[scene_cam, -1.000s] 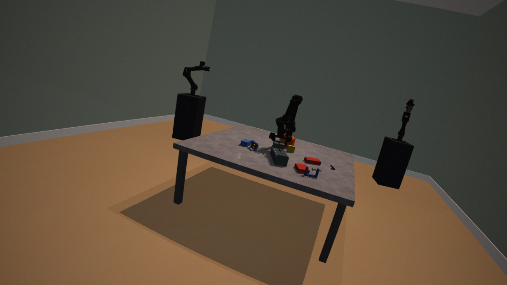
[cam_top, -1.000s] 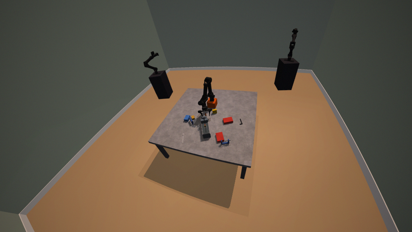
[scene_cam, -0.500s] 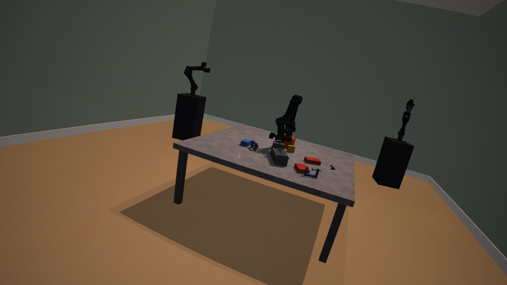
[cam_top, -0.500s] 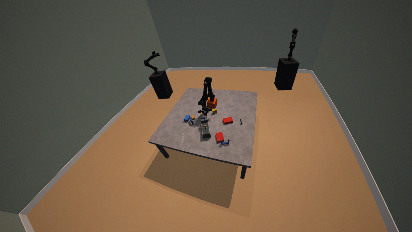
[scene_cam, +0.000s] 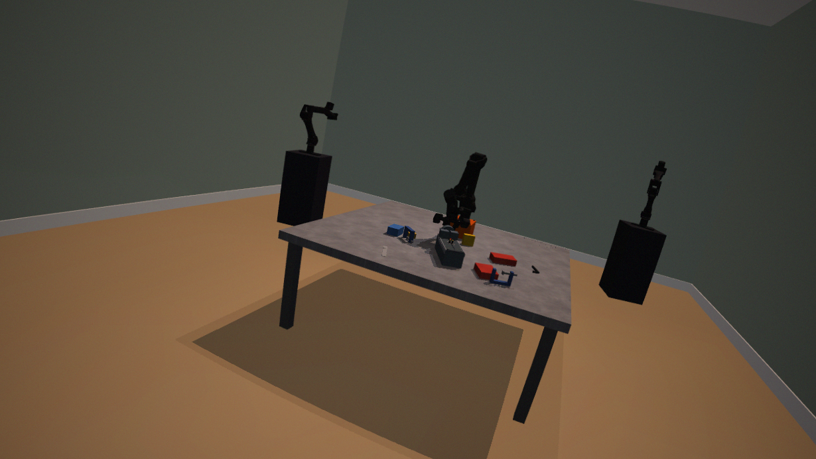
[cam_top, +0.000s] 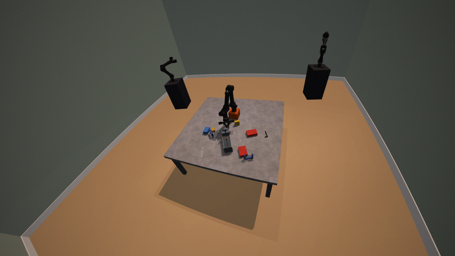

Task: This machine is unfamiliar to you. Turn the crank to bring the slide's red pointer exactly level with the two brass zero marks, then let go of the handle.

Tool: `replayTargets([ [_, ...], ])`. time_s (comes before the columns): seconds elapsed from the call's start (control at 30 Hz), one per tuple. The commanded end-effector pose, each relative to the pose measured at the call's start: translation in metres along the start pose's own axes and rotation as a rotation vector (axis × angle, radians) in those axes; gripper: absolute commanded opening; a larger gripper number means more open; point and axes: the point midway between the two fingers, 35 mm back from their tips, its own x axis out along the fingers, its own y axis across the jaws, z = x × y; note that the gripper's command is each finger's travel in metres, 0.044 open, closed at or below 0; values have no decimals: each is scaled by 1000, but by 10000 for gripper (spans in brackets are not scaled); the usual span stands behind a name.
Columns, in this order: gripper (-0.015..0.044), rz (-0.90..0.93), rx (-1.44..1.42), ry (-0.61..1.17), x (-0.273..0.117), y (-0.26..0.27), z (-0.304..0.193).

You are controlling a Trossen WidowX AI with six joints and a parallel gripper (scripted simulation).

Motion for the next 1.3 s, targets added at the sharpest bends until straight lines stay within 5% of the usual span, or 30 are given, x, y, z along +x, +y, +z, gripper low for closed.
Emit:
replayTargets([
  [0.0, 0, -2, 2, -5, -4, -1, 4],
  [1.27, 0, -4, -1, -5, -19, -29, 20],
])
